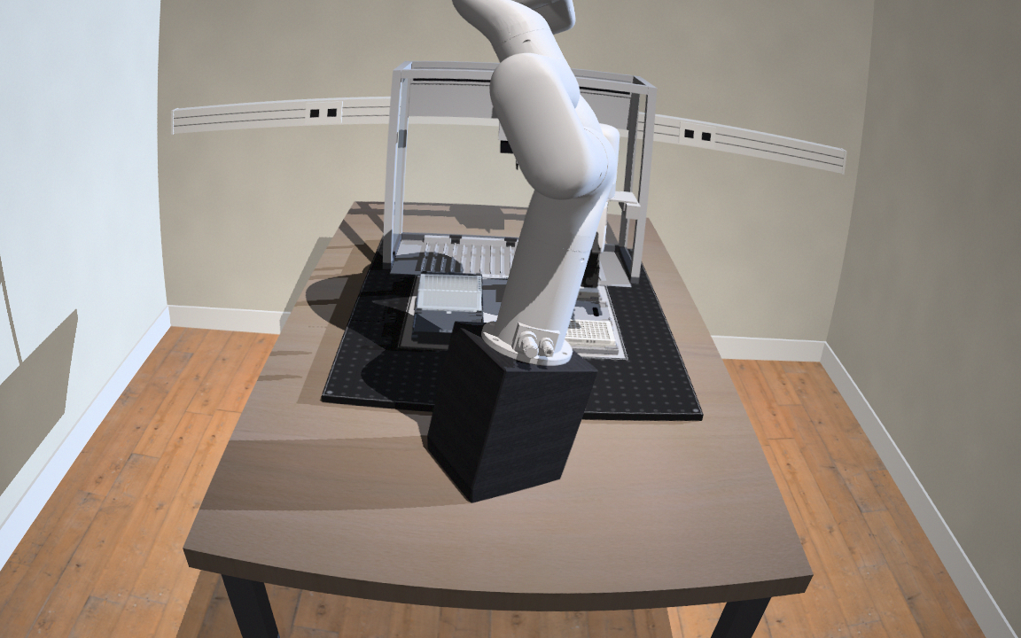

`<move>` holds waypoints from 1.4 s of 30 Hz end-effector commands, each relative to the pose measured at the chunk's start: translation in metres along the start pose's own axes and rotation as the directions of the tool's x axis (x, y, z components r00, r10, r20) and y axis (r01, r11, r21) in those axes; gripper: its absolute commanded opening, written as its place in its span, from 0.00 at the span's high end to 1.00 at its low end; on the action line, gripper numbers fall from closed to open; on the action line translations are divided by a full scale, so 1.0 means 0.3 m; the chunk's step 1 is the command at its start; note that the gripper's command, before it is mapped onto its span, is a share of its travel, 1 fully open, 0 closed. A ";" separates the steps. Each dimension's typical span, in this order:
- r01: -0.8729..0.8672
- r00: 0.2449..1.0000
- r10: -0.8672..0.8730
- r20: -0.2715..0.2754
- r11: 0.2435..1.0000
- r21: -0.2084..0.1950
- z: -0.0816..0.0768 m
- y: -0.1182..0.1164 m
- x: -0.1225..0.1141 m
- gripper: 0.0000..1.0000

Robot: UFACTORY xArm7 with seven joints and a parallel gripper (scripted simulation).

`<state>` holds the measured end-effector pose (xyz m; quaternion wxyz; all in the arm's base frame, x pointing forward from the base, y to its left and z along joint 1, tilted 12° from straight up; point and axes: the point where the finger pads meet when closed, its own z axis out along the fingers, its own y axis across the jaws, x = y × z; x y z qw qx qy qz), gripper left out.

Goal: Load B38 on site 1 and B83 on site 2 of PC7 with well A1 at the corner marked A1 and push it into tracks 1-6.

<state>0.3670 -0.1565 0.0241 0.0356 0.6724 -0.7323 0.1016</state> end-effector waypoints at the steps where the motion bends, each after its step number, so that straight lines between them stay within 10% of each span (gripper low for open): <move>1: -0.001 1.000 0.001 0.000 1.000 0.003 -0.002 -0.003 0.003 0.00; 42: -0.001 1.000 0.001 0.000 1.000 0.003 0.182 -0.003 0.003 0.00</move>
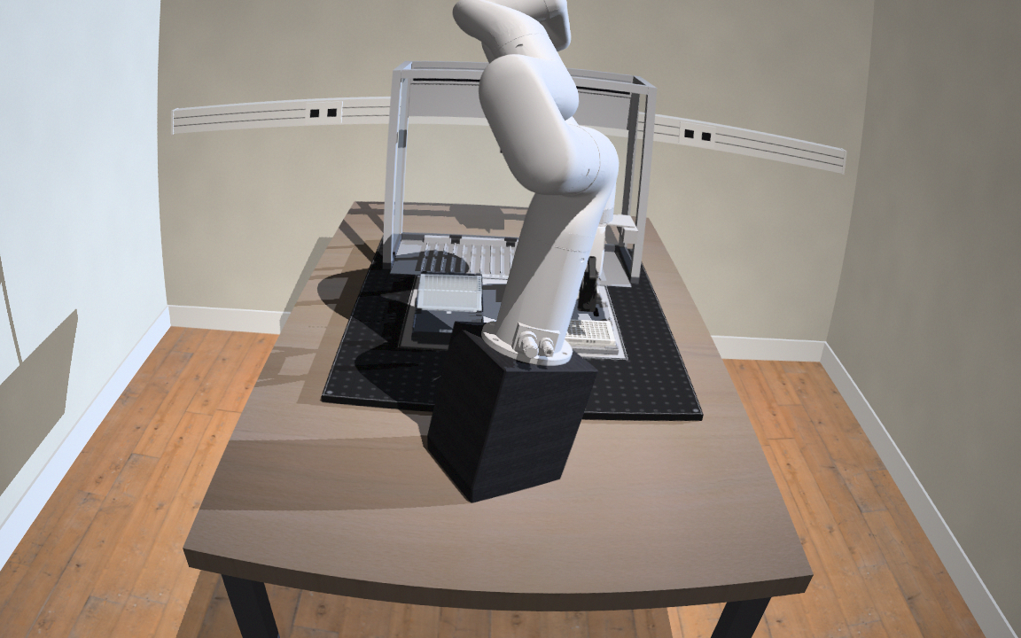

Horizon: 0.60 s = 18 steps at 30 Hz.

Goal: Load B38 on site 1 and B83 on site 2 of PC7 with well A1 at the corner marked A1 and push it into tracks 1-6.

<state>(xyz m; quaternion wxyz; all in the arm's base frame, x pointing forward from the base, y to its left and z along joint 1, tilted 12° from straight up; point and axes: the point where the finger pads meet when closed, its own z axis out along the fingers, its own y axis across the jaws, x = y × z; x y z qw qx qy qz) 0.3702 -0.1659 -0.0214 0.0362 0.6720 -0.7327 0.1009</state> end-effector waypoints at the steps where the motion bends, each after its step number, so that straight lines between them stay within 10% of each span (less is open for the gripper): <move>1: 0.000 1.000 0.000 0.000 1.000 0.004 0.032 -0.005 0.002 0.00; 18: 0.000 1.000 0.000 0.000 1.000 0.004 0.115 -0.005 0.002 0.00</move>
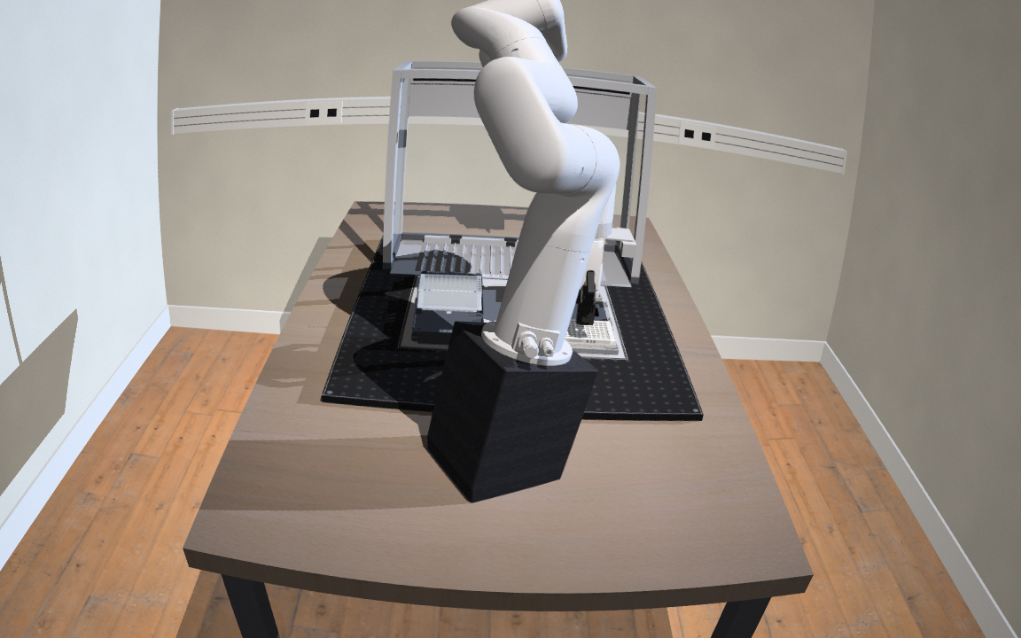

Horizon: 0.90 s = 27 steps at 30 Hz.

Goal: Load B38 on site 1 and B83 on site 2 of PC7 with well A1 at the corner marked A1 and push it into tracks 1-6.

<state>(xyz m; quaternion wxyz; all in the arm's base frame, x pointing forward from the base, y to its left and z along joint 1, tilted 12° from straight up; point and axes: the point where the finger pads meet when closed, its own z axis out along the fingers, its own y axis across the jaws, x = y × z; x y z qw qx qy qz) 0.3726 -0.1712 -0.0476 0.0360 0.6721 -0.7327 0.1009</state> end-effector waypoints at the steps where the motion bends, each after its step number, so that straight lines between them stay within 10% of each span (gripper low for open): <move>1: 0.000 1.000 0.000 0.000 1.000 0.004 0.031 -0.005 0.002 0.00; 27: 0.000 1.000 0.000 0.000 1.000 0.004 0.066 -0.005 0.002 0.00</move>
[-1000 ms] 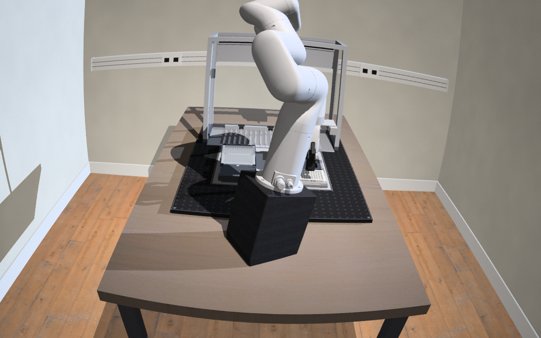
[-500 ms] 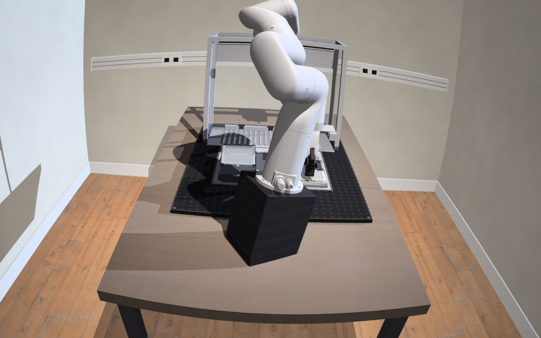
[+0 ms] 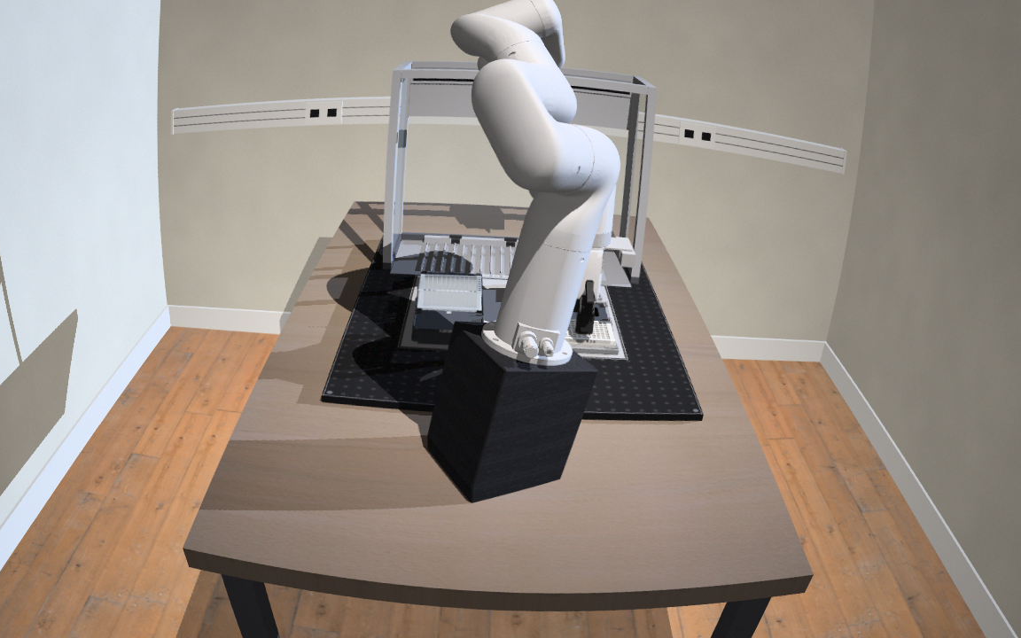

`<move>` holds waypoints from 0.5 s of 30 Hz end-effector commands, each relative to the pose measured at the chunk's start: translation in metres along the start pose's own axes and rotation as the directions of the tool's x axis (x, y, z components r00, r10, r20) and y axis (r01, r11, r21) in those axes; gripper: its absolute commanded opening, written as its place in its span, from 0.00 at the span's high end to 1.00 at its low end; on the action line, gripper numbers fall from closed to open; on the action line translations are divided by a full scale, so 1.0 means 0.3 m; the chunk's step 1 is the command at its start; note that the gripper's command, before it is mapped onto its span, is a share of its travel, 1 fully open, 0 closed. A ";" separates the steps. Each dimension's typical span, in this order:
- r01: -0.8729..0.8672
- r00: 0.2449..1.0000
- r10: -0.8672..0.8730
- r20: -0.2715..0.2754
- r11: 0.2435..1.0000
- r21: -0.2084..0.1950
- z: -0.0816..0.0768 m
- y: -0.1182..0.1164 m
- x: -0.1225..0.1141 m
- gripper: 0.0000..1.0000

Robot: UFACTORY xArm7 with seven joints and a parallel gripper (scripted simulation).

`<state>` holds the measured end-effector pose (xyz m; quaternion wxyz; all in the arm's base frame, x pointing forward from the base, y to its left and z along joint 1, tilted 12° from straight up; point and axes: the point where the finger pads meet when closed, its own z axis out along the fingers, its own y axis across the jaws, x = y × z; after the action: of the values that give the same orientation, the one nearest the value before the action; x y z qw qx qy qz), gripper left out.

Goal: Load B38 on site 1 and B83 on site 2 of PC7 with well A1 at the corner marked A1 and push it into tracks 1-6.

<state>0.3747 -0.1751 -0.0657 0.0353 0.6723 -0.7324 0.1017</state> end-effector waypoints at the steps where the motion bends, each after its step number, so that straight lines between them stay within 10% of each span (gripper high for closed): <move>1: 0.000 1.000 0.000 0.000 1.000 0.002 0.006 -0.003 0.001 0.00; 15: 0.000 1.000 0.000 0.000 1.000 0.002 0.033 -0.003 0.001 0.00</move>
<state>0.3753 -0.1766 -0.0734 0.0354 0.6723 -0.7324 0.1016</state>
